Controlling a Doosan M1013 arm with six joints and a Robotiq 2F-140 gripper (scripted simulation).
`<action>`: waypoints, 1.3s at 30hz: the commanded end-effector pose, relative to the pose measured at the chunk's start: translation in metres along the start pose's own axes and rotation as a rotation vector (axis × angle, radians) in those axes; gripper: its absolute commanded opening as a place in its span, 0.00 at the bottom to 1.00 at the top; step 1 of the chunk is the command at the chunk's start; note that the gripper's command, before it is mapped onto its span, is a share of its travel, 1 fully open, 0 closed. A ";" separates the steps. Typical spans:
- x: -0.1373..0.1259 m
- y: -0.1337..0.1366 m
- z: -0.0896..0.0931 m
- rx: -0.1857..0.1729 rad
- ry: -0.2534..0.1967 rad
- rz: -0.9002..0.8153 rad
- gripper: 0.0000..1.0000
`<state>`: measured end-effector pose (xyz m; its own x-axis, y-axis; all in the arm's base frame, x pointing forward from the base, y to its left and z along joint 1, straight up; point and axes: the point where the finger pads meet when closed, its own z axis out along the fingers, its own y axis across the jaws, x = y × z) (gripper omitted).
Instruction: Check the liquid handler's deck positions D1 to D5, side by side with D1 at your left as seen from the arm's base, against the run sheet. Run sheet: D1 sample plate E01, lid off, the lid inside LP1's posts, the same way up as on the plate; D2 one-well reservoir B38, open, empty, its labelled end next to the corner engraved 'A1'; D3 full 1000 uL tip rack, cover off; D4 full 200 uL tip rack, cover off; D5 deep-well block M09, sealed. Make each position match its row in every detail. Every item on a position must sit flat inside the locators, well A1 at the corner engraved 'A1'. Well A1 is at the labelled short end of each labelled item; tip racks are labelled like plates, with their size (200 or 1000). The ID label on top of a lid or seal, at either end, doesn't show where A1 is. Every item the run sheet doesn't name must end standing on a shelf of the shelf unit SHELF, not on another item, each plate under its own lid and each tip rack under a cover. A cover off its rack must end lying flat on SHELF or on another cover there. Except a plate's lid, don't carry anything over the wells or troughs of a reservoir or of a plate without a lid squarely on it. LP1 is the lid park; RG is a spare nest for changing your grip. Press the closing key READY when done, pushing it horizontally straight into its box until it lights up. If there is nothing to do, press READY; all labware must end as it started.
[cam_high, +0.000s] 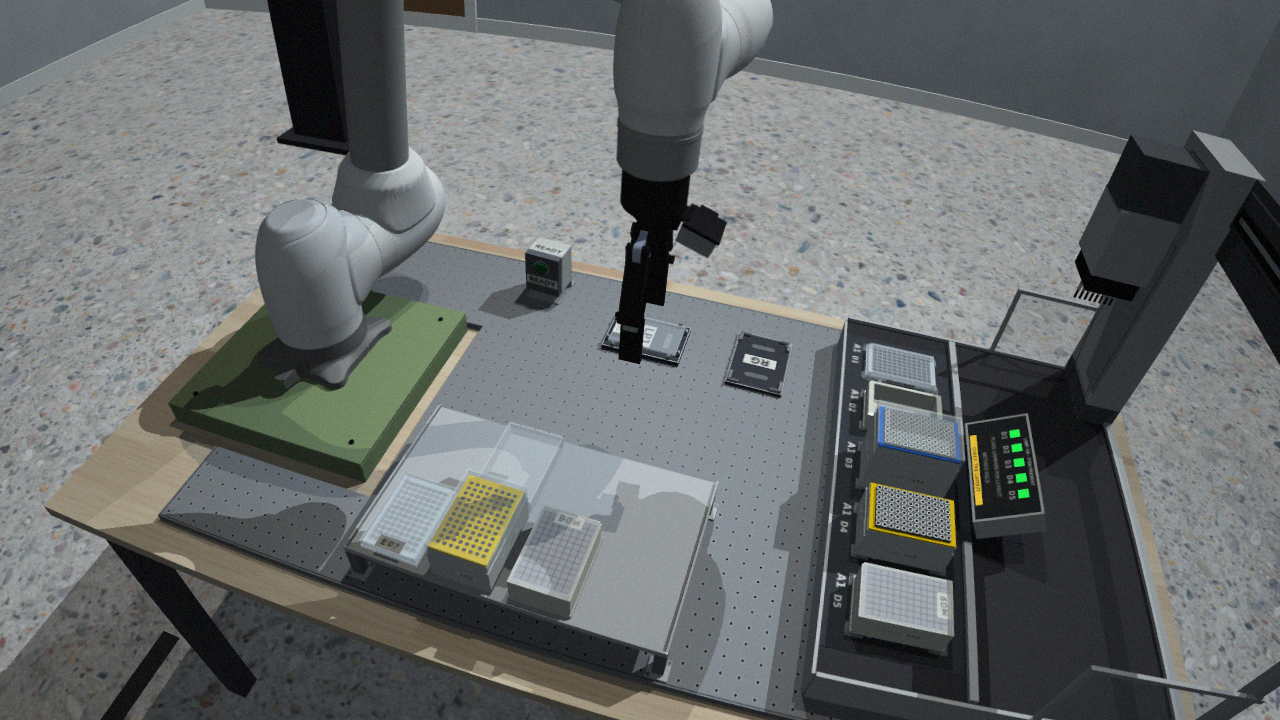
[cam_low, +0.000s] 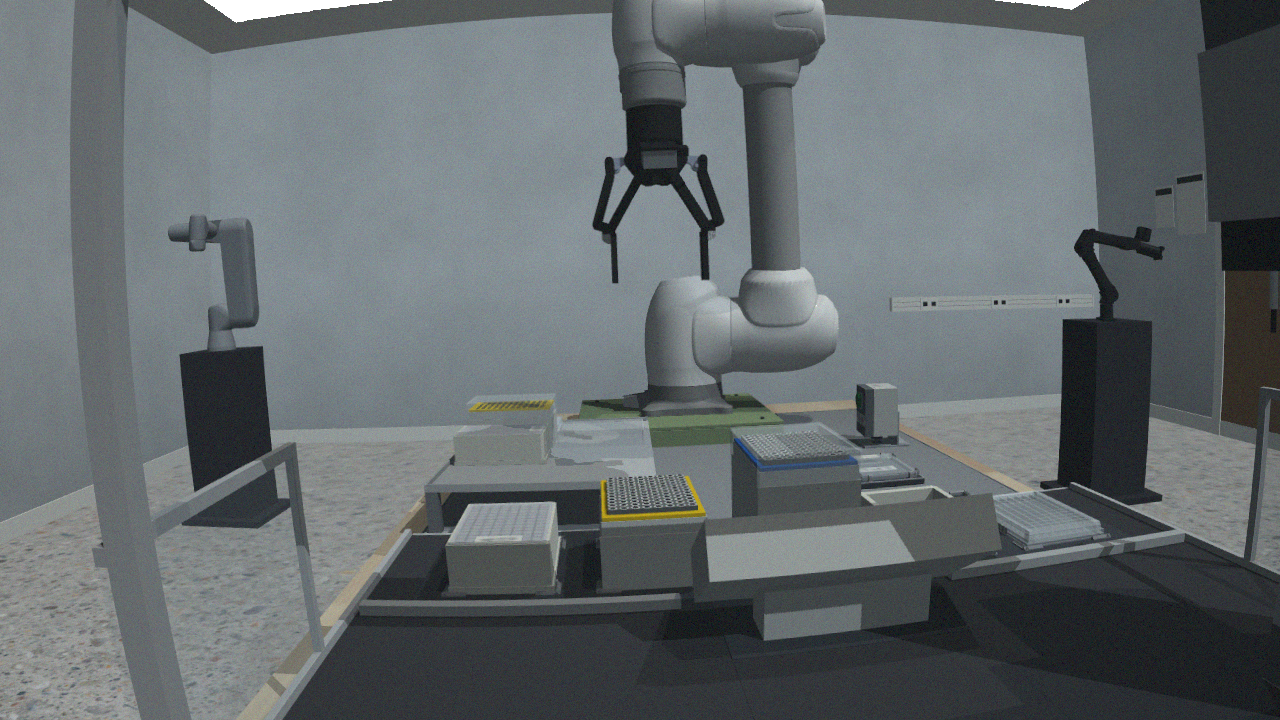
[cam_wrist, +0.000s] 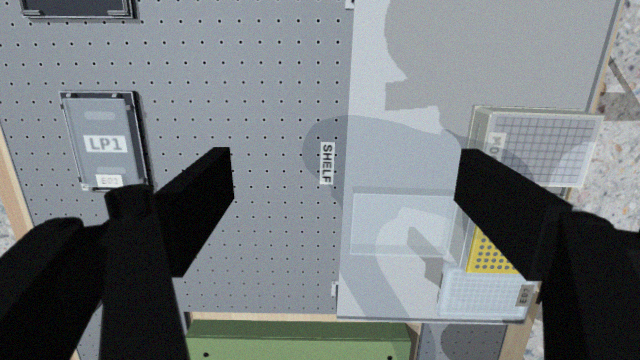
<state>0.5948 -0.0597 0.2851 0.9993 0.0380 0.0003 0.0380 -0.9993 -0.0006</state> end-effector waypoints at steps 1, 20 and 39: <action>0.016 -0.005 -0.001 0.000 0.001 0.000 0.79; 0.087 -0.029 0.001 0.000 0.001 0.000 0.79; 0.168 -0.056 0.002 0.000 0.001 0.000 0.79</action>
<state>0.7516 -0.0006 0.2819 0.9993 0.0379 0.0005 0.0379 -0.9993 -0.0006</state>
